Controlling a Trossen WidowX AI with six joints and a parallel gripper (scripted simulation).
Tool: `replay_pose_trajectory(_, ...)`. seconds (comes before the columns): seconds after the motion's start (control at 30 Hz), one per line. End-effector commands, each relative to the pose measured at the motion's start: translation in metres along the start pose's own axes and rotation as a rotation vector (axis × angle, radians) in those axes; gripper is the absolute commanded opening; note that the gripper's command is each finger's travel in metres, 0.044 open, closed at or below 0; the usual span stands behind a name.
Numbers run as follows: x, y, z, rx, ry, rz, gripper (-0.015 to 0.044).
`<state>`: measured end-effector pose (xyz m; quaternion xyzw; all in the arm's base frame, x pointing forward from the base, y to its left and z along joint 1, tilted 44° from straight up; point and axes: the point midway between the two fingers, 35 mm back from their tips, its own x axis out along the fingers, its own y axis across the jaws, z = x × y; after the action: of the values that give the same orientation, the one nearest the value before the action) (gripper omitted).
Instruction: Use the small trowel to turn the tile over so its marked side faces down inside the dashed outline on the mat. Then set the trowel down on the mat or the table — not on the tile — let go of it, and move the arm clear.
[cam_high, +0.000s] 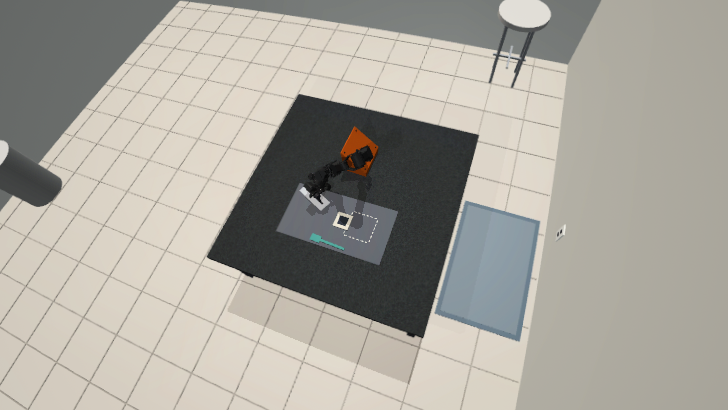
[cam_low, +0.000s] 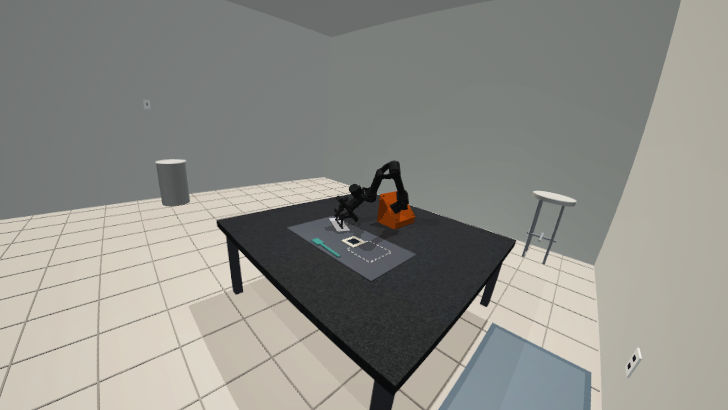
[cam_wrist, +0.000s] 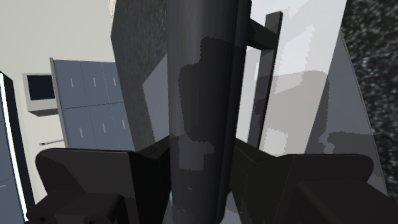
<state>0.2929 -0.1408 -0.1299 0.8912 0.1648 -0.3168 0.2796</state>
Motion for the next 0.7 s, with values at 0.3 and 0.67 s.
replay_pose_trajectory(0.3,-0.003,0.007,0.001,0.000,-0.003,0.002,0.0000)
replay_pose_trajectory(0.67,-0.038,0.047,0.001,-0.003,-0.002,0.001,0.0000)
